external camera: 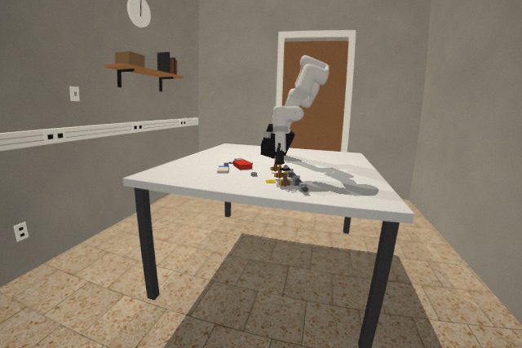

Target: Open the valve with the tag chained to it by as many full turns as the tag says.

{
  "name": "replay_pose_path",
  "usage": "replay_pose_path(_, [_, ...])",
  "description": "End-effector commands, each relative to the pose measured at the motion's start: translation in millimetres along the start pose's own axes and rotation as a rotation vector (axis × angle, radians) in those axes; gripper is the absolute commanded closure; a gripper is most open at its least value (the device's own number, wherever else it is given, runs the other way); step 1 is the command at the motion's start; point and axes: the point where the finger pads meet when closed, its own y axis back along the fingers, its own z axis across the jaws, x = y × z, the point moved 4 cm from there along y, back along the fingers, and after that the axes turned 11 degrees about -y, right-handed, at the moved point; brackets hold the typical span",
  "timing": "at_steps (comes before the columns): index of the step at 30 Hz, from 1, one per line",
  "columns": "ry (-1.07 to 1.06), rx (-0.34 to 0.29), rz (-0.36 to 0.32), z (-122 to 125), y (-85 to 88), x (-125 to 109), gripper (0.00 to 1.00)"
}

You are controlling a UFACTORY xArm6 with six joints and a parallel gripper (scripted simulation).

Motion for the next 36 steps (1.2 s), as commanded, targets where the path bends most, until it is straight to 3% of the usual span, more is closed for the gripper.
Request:
replay_pose_path(1, [0.001,0.004,-0.001,-2,2.7,-1,0.00])
replay_pose_path(26, [0.001,0.003,-0.001,-2,50.8,0,0.00])
replay_pose_path(36, [0.001,0.003,0.001,-1,58.8,1,0.00])
